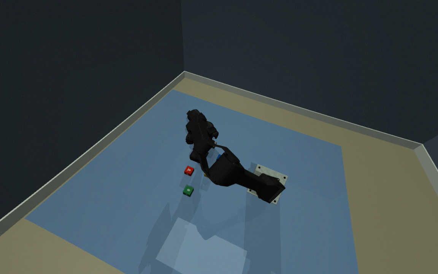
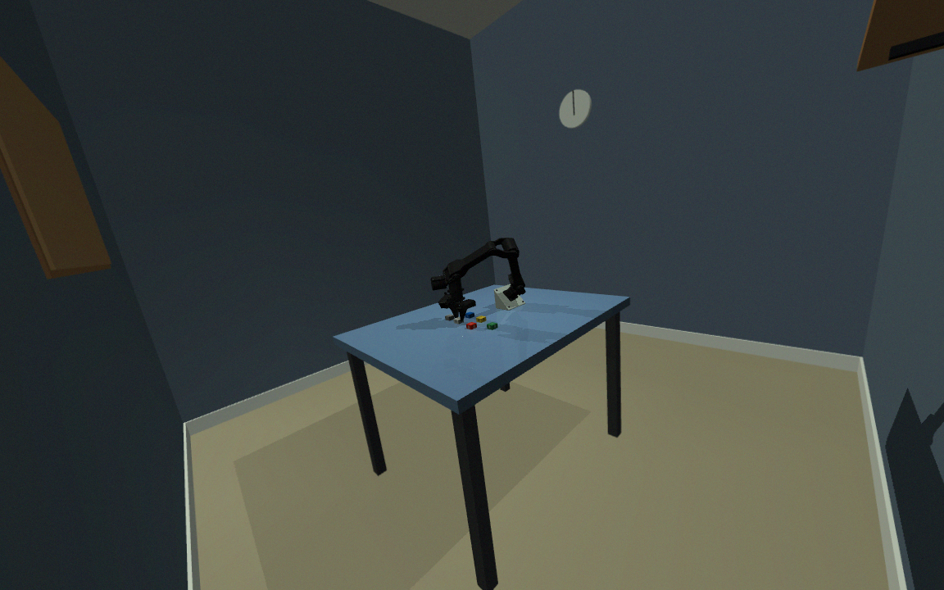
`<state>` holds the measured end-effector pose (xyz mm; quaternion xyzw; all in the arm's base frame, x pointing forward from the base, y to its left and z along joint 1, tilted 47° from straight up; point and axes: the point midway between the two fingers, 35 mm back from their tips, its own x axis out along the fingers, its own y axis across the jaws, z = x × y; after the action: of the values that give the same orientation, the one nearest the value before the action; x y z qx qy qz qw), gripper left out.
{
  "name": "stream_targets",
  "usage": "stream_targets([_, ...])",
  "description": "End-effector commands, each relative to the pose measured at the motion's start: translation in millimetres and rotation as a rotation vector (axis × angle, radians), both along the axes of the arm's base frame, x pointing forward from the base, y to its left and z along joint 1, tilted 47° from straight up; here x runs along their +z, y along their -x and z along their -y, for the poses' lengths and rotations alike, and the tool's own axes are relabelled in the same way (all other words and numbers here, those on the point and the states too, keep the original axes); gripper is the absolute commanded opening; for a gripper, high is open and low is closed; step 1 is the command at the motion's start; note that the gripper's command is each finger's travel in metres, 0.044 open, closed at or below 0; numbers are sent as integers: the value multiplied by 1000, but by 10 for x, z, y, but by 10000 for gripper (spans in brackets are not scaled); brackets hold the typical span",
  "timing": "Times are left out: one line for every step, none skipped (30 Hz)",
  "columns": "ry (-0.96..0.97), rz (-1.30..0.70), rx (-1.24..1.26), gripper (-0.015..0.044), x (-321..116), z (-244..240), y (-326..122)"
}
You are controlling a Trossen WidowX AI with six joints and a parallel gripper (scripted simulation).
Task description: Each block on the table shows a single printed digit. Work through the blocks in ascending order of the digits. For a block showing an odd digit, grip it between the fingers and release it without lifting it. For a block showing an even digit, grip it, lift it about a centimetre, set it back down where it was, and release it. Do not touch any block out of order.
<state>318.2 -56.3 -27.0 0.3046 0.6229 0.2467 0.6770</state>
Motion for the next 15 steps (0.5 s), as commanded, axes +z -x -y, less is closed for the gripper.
stream_targets([-8,-8,-6,120,-16,-24,19])
stream_targets([-8,-8,-6,120,-16,-24,19])
stream_targets([-8,-8,-6,120,-16,-24,19])
stream_targets([-8,-8,-6,120,-16,-24,19])
stream_targets([-8,-8,-6,120,-16,-24,19])
stream_targets([-8,-8,-6,120,-16,-24,19])
stream_targets([-8,-8,-6,120,-16,-24,19])
stream_targets([-8,-8,-6,146,-16,-24,19])
stream_targets([-8,-8,-6,172,-16,-24,19])
stream_targets([-8,-8,-6,199,-16,-24,19])
stream_targets([-8,-8,-6,225,-16,-24,19])
stream_targets([-8,-8,-6,251,-16,-24,19])
stream_targets([-8,-8,-6,278,-16,-24,19])
stream_targets([-8,-8,-6,304,-16,-24,19])
stream_targets([-8,-8,-6,330,-16,-24,19])
